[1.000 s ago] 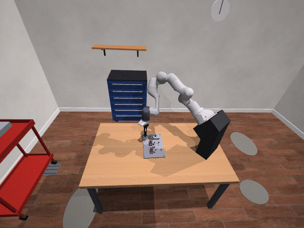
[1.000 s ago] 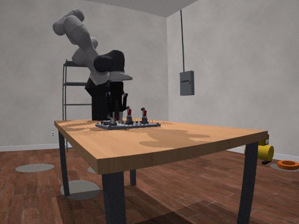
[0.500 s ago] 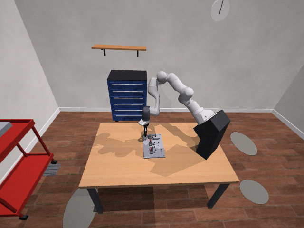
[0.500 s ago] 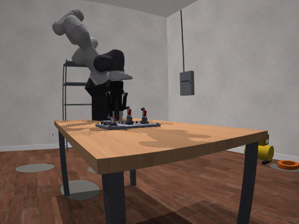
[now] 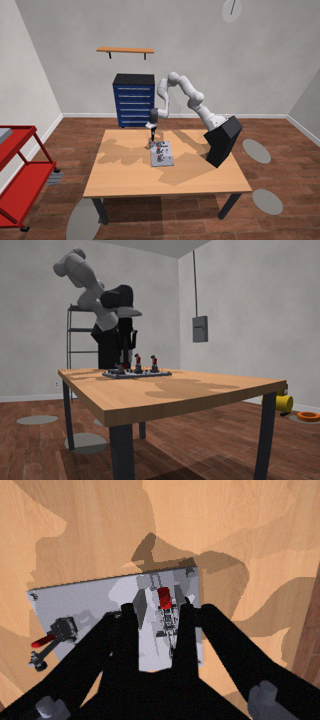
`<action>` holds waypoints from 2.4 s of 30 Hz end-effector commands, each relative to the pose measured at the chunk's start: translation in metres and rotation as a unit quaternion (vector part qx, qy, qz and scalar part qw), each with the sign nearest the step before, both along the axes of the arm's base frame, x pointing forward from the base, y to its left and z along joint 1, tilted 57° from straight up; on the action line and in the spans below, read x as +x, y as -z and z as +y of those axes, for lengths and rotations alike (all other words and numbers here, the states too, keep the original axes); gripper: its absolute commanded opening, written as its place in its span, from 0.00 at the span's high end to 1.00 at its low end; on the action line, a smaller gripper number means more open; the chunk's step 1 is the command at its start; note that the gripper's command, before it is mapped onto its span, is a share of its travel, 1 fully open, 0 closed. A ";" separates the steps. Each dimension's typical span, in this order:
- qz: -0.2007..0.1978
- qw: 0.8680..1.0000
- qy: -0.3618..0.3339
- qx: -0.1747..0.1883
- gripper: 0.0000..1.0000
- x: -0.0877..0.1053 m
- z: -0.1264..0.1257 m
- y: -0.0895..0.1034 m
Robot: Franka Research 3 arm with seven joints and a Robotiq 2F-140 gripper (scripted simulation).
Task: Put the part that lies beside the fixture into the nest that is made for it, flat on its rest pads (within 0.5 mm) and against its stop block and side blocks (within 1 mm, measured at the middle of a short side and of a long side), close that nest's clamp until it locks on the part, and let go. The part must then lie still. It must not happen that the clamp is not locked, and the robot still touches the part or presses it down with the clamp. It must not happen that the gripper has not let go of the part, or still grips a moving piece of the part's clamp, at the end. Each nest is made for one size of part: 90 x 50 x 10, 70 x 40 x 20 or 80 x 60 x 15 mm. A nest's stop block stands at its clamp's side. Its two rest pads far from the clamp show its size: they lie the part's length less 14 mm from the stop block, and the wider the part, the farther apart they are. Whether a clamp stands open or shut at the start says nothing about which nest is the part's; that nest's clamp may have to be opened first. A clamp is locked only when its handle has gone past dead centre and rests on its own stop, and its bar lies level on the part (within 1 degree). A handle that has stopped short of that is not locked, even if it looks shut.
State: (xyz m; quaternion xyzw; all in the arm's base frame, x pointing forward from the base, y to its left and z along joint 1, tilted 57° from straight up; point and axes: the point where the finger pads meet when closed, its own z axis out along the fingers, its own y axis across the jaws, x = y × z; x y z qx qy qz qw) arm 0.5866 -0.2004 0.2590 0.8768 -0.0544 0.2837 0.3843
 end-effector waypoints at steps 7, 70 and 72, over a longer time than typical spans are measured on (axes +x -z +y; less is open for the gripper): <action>0.010 1.000 0.002 -0.008 0.72 -0.007 0.002 -0.004; 0.010 1.000 0.002 -0.008 1.00 -0.009 0.001 -0.004; 0.010 1.000 0.002 -0.008 1.00 -0.009 0.001 -0.004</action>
